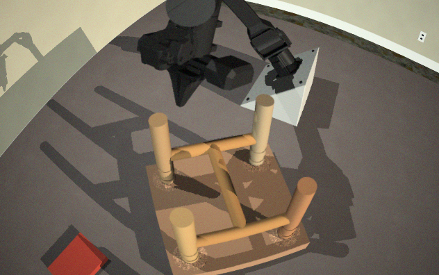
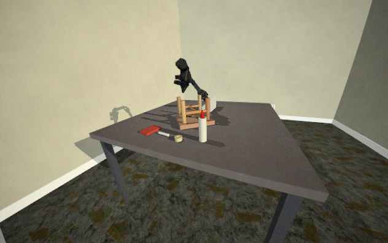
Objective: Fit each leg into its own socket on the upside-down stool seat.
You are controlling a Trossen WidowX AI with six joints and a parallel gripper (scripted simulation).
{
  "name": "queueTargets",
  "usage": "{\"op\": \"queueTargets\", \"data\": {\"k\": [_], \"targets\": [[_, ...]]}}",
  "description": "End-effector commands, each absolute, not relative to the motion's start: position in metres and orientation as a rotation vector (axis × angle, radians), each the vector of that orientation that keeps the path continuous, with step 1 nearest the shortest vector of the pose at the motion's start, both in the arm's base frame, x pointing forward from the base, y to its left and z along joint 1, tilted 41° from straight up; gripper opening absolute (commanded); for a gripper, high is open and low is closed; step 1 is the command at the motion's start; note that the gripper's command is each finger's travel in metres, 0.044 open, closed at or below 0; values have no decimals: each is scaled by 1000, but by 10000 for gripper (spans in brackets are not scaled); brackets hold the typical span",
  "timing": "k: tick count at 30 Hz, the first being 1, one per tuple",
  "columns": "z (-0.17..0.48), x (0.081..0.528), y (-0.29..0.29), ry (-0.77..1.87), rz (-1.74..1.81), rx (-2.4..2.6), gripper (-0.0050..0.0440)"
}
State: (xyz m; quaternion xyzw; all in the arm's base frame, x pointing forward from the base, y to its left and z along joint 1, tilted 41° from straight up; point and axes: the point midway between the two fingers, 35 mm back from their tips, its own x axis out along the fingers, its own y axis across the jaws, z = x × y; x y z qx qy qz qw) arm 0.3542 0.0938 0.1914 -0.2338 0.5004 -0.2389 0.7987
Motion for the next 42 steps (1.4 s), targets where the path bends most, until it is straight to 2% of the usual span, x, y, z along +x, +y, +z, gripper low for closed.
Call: {"op": "queueTargets", "data": {"k": [1,9,42], "targets": [[173,327,122,1118,-445,-556,0],[135,248,164,1216,-337,-709,0],[103,249,137,1219,-334,-715,0]]}}
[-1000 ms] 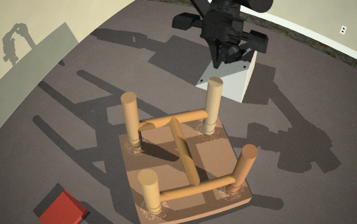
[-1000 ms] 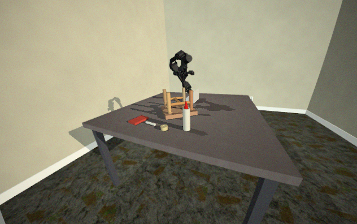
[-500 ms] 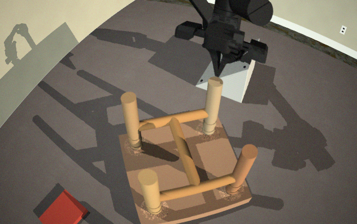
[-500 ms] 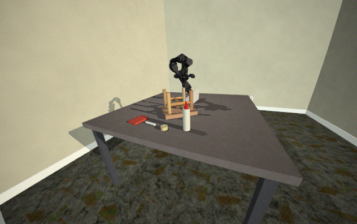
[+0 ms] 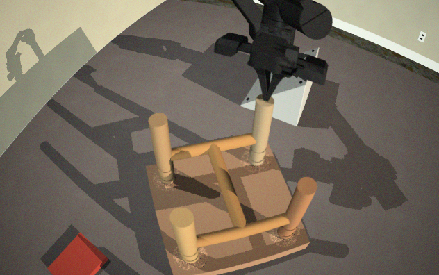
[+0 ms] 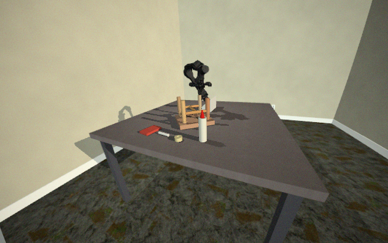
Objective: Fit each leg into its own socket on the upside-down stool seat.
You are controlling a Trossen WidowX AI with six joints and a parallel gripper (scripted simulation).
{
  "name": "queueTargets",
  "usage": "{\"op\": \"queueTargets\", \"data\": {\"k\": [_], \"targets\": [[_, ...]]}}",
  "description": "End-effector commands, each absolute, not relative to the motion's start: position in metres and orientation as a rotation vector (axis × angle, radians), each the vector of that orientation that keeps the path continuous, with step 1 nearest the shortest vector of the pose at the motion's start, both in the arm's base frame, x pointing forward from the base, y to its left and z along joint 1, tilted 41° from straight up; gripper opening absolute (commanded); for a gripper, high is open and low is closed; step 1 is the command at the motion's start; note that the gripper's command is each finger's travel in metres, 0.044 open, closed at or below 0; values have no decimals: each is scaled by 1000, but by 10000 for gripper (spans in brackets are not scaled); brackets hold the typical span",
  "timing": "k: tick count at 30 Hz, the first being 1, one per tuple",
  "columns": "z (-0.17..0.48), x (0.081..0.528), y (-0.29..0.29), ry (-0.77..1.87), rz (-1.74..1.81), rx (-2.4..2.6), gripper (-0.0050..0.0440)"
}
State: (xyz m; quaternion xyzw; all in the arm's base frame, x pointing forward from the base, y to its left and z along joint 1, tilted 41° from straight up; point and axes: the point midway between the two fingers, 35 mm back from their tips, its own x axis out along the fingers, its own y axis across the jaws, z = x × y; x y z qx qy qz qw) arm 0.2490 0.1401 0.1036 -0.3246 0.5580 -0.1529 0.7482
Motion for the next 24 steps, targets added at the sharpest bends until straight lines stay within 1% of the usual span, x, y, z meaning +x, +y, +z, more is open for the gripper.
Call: {"op": "queueTargets", "data": {"k": [1,24], "targets": [[102,249,137,1219,-334,-715,0],[88,250,125,1219,-334,-715,0]]}}
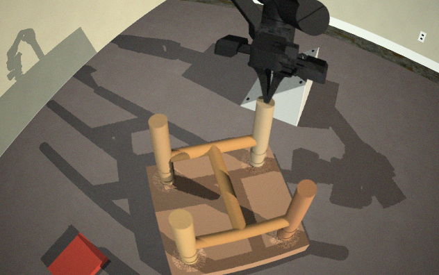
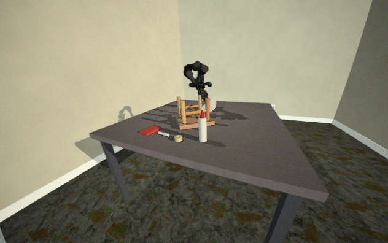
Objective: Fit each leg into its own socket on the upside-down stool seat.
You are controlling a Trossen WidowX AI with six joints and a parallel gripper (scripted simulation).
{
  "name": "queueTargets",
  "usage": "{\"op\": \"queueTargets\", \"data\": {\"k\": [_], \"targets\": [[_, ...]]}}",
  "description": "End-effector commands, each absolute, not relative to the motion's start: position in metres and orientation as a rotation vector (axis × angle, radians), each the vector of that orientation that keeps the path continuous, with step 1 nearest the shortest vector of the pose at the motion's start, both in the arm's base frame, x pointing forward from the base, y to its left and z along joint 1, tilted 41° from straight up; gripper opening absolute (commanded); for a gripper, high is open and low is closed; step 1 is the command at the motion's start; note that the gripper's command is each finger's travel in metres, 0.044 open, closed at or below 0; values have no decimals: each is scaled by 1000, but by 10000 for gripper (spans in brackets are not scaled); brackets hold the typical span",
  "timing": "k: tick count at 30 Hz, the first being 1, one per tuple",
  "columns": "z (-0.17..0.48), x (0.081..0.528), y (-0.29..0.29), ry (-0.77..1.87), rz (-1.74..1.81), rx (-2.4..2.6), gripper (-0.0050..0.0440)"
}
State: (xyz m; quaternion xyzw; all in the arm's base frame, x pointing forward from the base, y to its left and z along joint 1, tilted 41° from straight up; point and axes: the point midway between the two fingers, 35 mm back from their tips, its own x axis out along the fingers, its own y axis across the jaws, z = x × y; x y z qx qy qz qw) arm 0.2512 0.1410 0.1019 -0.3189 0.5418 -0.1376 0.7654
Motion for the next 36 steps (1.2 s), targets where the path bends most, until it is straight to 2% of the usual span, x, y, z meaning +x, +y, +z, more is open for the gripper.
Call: {"op": "queueTargets", "data": {"k": [1,36], "targets": [[87,250,124,1219,-334,-715,0],[84,251,121,1219,-335,-715,0]]}}
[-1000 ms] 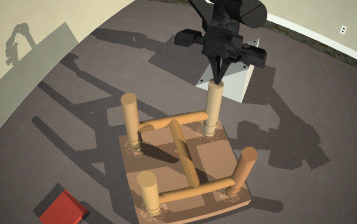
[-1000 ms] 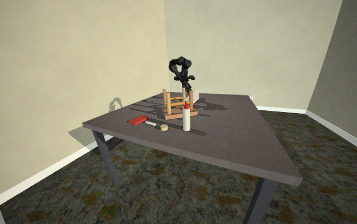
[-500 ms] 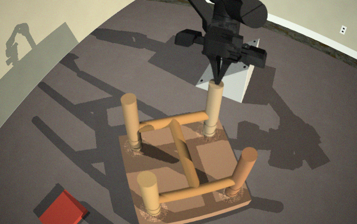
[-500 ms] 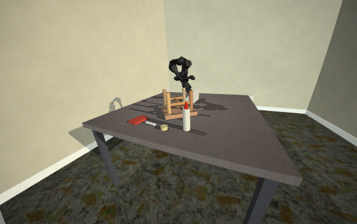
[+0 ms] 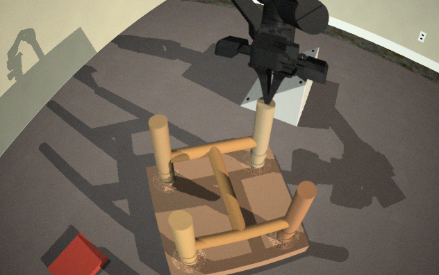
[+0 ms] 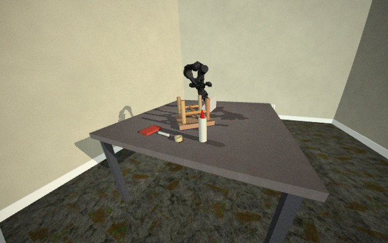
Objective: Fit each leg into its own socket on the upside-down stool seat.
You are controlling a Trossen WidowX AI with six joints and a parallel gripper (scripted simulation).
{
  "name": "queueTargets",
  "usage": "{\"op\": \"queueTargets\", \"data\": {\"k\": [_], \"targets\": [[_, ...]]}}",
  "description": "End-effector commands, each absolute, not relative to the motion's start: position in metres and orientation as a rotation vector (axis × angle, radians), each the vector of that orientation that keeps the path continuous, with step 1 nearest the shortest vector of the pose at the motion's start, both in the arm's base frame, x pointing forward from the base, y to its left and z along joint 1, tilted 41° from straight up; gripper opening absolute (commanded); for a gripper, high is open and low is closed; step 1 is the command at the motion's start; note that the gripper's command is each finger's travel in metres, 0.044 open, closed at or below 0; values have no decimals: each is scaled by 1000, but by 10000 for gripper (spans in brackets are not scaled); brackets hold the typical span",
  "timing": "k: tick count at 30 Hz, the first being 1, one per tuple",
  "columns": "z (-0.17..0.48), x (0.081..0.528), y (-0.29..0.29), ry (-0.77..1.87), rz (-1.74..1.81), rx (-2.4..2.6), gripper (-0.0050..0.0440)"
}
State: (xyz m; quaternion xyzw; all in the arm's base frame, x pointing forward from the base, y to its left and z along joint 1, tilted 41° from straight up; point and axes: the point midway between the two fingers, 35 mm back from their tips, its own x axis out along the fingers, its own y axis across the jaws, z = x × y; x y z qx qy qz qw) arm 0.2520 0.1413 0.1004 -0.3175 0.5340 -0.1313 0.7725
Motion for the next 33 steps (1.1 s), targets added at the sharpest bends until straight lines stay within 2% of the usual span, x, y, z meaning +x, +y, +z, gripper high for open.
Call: {"op": "queueTargets", "data": {"k": [1,33], "targets": [[84,251,121,1219,-335,-715,0],[81,251,118,1219,-335,-715,0]]}}
